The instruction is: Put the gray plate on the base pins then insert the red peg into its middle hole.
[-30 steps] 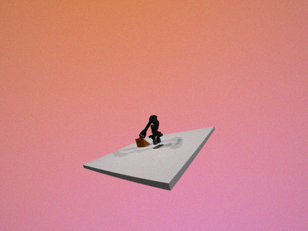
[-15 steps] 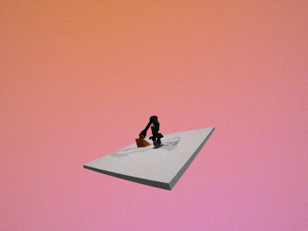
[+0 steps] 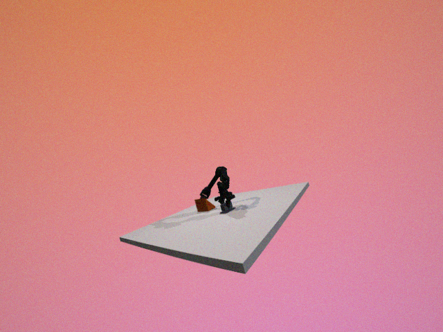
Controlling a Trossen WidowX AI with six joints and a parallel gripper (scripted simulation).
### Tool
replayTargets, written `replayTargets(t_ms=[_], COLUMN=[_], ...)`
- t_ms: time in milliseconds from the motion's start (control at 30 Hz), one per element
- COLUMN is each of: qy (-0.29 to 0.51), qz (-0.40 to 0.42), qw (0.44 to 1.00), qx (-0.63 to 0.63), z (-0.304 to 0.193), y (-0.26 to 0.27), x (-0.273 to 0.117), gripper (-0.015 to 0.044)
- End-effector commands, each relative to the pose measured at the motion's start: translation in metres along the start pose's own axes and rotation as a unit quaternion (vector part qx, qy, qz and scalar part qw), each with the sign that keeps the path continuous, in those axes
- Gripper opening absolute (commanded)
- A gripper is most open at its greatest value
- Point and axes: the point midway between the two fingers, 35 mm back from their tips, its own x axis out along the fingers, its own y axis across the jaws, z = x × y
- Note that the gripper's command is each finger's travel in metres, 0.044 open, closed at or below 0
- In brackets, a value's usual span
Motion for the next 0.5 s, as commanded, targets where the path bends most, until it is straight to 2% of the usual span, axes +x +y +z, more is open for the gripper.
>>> replayTargets(t_ms=[0,333,367,467], qy=[0.000,0.000,0.000,0.000], qz=[0.000,0.000,0.000,0.000], qw=[1.000,1.000,1.000,1.000], qx=[-0.001,-0.001,-0.001,-0.001], z=[0.0002,0.0002,0.0002,0.0002], y=[-0.0001,-0.0001,-0.0001,-0.0001], x=[-0.0003,-0.0003,-0.0003,-0.0003], gripper=[0.0157,0.0420,0.0440,0.0440])
